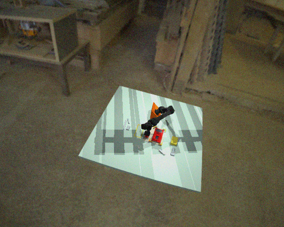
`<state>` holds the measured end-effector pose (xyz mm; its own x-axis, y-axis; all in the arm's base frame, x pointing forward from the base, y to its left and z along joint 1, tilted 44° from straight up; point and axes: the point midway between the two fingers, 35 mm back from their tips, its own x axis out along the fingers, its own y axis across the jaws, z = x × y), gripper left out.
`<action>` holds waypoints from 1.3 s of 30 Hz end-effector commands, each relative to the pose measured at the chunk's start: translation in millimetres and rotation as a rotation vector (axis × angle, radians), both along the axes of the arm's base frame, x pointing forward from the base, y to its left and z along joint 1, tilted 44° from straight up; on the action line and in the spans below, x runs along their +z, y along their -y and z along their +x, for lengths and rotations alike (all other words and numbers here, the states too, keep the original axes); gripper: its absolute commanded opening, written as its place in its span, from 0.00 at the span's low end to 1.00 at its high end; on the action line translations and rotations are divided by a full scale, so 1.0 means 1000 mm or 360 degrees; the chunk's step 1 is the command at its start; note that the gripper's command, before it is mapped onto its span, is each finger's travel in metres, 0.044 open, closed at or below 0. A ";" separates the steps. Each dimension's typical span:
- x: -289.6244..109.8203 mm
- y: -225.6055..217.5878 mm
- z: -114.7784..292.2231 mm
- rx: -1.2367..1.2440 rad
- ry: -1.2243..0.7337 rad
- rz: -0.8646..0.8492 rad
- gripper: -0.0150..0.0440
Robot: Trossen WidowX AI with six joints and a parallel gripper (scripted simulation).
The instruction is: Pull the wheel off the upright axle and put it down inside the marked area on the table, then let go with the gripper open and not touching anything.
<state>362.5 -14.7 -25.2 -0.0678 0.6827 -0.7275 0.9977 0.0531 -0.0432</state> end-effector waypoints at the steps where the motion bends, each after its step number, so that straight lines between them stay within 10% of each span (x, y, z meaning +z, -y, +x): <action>1: 0.001 0.001 0.000 0.0006 0.0002 -0.0006 0.25; 39: -0.008 0.070 -0.023 0.0002 0.0004 -0.0021 0.25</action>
